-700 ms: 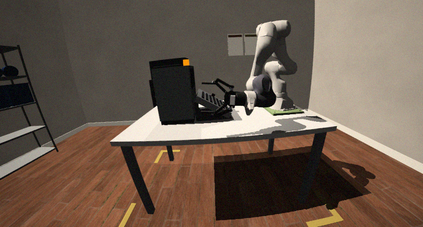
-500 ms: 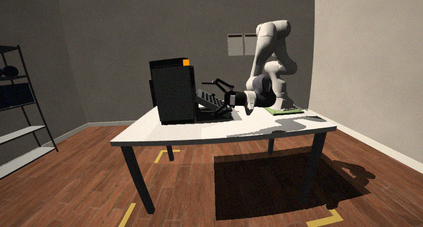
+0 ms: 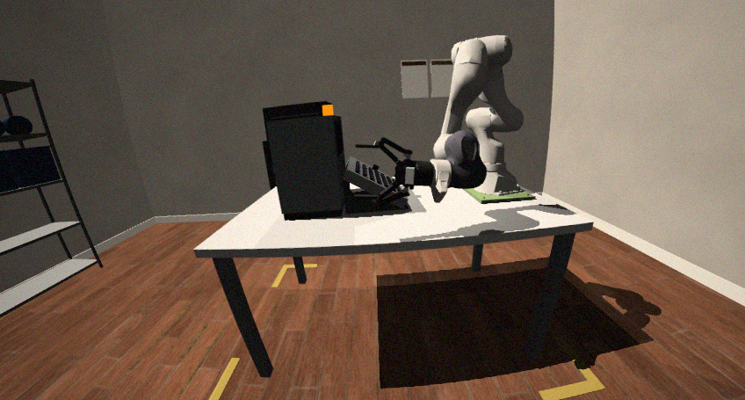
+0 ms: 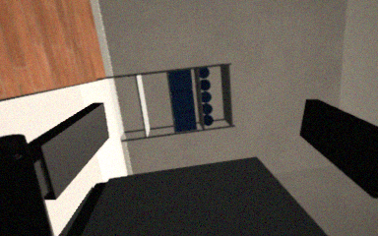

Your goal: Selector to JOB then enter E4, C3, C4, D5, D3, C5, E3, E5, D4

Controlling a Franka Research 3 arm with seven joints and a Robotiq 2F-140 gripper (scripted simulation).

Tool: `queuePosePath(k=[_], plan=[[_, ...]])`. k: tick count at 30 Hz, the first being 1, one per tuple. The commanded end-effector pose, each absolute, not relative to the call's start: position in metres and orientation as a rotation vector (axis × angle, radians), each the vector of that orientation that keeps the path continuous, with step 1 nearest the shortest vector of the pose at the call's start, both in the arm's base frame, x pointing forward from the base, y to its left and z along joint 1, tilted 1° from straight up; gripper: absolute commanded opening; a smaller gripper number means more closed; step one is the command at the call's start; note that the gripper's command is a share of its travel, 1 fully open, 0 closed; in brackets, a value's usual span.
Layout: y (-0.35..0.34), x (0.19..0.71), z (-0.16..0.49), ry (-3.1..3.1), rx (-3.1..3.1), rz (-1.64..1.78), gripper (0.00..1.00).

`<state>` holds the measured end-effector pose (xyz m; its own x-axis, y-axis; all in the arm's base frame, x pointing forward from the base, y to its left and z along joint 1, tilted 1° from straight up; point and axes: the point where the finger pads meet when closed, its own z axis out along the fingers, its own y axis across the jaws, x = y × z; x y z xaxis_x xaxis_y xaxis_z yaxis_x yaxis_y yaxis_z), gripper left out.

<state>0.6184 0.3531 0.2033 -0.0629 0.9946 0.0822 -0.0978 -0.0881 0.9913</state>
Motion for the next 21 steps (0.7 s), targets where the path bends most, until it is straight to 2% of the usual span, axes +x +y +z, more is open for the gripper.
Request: queuePosePath(k=[1, 9, 21], plan=[[0.353, 0.619, 0.22, 1.135, 1.167, 1.361, 1.0], [0.353, 0.62, 0.291, 1.135, 1.167, 1.361, 1.0], [0.339, 0.614, 0.29, 1.167, 1.198, 1.338, 1.0]])
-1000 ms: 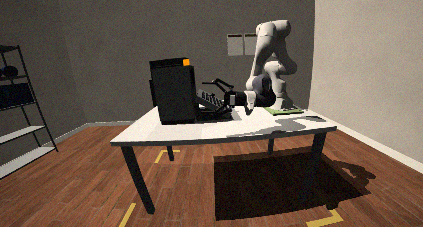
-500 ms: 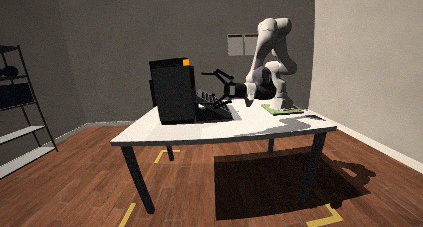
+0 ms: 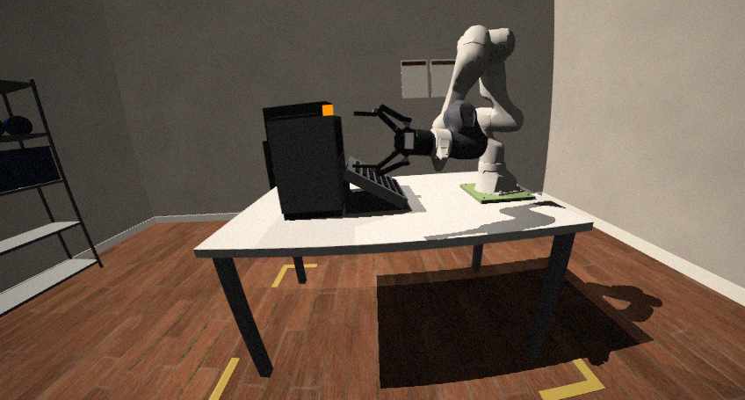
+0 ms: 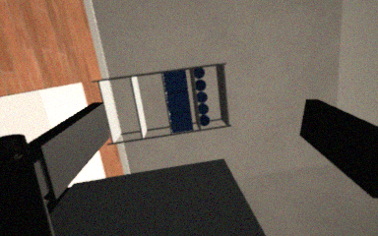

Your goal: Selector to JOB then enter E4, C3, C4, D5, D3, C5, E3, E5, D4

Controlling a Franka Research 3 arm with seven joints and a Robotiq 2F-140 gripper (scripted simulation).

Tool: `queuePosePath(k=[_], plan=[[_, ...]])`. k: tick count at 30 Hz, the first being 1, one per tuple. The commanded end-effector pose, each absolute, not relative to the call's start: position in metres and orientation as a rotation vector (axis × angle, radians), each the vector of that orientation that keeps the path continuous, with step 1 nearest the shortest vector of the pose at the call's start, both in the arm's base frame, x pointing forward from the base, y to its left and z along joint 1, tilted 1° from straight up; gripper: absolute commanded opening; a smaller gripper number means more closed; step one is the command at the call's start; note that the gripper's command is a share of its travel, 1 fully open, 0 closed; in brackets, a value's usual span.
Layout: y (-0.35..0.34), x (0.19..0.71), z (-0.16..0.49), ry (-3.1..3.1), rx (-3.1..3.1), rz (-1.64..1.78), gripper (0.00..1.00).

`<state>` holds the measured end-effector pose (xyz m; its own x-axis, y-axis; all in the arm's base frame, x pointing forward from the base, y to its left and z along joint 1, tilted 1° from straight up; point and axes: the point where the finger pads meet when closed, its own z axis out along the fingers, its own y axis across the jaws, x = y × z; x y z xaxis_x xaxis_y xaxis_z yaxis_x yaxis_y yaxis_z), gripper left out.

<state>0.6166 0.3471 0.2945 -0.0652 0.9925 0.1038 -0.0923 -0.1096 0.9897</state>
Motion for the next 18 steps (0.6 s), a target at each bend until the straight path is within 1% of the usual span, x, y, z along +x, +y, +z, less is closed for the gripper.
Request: queuePosePath(k=[1, 7, 9, 11, 18], plan=[[0.333, 0.612, 0.288, 1.179, 1.21, 1.329, 1.0], [0.275, 0.589, 0.276, 1.308, 1.335, 1.231, 1.0], [0.275, 0.589, 0.276, 1.308, 1.335, 1.231, 1.0], [0.251, 0.58, 0.271, 1.358, 1.384, 1.187, 1.0], [0.21, 0.564, 0.263, 1.445, 1.468, 1.109, 1.0]])
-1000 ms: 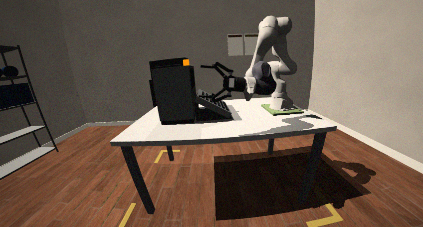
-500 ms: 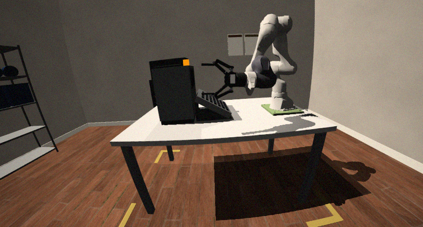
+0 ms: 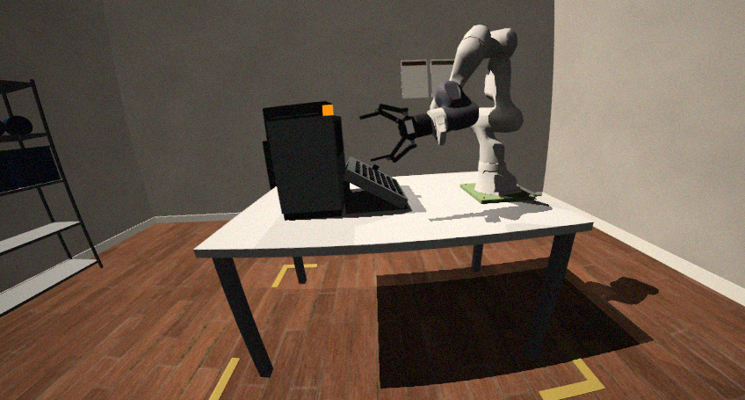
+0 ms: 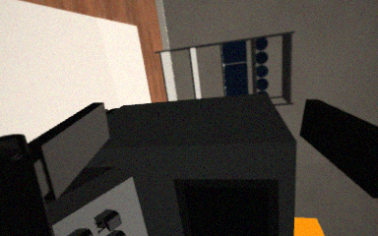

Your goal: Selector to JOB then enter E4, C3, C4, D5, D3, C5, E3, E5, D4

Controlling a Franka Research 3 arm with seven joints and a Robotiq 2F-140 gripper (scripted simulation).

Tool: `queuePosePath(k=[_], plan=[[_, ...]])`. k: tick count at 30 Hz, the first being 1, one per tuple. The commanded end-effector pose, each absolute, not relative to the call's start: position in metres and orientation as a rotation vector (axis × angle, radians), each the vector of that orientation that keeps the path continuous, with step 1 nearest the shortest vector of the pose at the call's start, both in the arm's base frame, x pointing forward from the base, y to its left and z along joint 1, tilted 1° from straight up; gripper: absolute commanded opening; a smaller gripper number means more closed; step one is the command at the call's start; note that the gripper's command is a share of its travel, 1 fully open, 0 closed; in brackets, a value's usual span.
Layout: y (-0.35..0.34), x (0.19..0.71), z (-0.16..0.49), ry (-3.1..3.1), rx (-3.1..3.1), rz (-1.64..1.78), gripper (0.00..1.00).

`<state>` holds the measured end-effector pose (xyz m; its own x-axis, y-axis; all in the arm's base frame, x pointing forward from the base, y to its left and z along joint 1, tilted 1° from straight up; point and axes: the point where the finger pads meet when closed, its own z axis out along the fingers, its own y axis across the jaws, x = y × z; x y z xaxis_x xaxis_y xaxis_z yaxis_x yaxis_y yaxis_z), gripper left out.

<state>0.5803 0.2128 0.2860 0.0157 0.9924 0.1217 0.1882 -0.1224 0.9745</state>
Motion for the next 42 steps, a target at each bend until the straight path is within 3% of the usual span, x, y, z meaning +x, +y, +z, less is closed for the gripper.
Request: queuePosePath(k=[1, 42], plan=[[0.204, 0.562, 0.261, 1.457, 1.479, 1.098, 1.0], [0.03, 0.494, 0.225, 1.803, 1.812, 0.699, 1.0]])
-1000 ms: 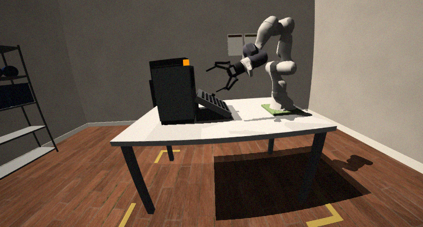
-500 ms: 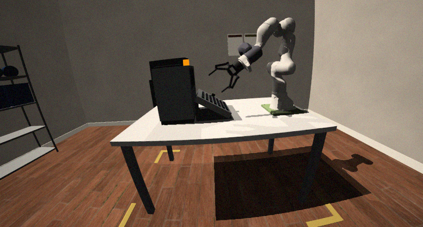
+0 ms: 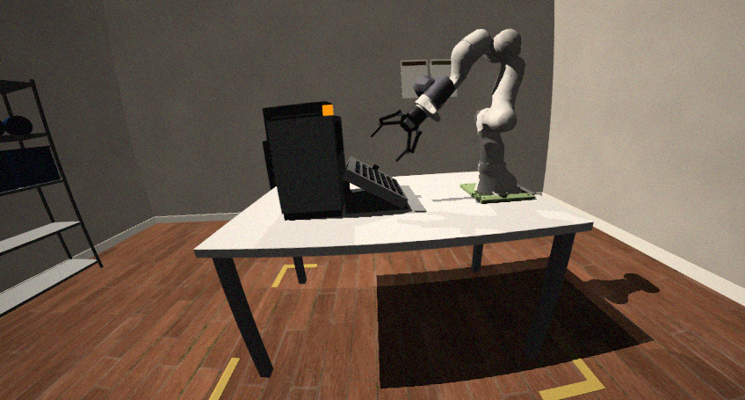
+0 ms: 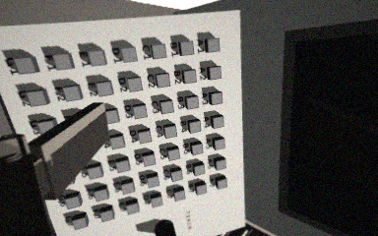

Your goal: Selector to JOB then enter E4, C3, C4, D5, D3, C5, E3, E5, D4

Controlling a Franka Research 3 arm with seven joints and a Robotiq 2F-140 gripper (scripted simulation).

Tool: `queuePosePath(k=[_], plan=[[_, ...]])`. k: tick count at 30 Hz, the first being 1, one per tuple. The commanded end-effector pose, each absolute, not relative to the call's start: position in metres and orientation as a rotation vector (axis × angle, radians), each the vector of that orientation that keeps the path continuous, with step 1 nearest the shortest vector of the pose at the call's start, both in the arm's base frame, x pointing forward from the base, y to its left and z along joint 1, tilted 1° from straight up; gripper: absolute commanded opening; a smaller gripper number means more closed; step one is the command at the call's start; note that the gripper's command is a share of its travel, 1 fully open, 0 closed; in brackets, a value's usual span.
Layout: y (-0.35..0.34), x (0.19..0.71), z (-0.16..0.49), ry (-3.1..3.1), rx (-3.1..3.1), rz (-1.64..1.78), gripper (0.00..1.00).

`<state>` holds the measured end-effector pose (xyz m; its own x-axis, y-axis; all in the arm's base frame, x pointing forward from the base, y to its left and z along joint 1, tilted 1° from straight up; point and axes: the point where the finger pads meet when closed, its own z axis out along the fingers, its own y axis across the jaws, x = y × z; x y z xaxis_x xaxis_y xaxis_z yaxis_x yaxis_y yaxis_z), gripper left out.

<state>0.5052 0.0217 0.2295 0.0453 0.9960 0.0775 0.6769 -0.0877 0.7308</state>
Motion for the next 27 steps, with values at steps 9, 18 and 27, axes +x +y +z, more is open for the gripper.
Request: queuePosePath(k=[9, 18, 27], plan=[[-0.02, 0.474, 0.215, 1.895, 1.899, 0.563, 1.0], [-0.032, 0.47, 0.212, 1.917, 1.919, 0.529, 1.0], [-0.032, 0.47, 0.212, 1.917, 1.919, 0.529, 0.1]])
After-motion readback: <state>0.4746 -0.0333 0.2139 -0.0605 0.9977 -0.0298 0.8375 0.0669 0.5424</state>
